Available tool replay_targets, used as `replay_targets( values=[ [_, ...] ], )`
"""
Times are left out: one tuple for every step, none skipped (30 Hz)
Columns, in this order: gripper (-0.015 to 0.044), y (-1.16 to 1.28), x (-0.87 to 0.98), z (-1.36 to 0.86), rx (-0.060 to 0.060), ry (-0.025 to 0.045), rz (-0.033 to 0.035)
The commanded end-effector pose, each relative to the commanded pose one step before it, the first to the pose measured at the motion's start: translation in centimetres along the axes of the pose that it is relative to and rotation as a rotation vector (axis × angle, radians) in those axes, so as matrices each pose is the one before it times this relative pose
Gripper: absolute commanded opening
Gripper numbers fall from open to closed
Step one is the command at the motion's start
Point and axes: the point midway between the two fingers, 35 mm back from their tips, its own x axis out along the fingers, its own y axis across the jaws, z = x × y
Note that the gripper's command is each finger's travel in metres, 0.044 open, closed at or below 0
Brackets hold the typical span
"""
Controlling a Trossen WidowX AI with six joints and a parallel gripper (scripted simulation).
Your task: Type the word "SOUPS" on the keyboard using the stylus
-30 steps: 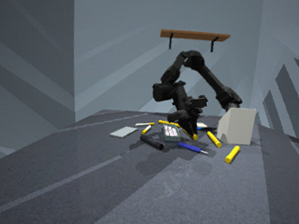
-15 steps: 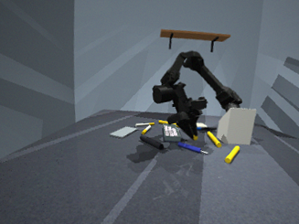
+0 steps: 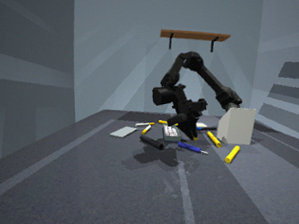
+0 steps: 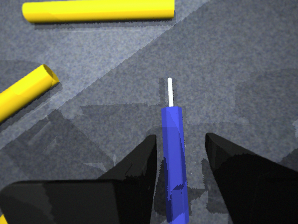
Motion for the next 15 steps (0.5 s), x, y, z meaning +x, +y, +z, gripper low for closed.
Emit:
replay_targets(
  values=[
    [0.015, 0.107, 0.463, -0.134, -0.0036, 0.00099, 0.00698],
    [0.015, 0.001, 0.066, -0.038, 0.0, 0.00003, 0.00003],
    [0.015, 0.0, 0.023, -0.014, 0.0, 0.00001, 0.00001],
    [0.015, 0.0, 0.0, 0.0, 0.0, 0.0, 0.0],
    [0.015, 0.0, 0.021, -0.012, 0.0, 0.00001, 0.00001],
    [0.015, 0.006, 0.036, -0.011, 0.0, 0.00001, 0.00002],
    [0.015, 0.01, 0.055, -0.017, 0.0, 0.00001, 0.00003],
    [0.015, 0.014, 0.081, -0.025, 0.0, 0.00002, 0.00004],
    [0.015, 0.01, 0.056, -0.017, 0.0, 0.00001, 0.00003],
    [0.015, 0.006, 0.035, -0.011, 0.0, 0.00001, 0.00002],
    [0.015, 0.002, 0.013, -0.004, 0.0, 0.0, 0.00001],
    [0.015, 0.0, 0.029, -0.017, 0.0, 0.00001, 0.00001],
    [0.015, 0.001, 0.051, -0.029, 0.0, 0.00002, 0.00002],
    [0.015, 0.001, 0.054, -0.031, 0.0, 0.00002, 0.00003],
    [0.015, 0.001, 0.061, -0.035, 0.0, 0.00002, 0.00003]
  ],
)
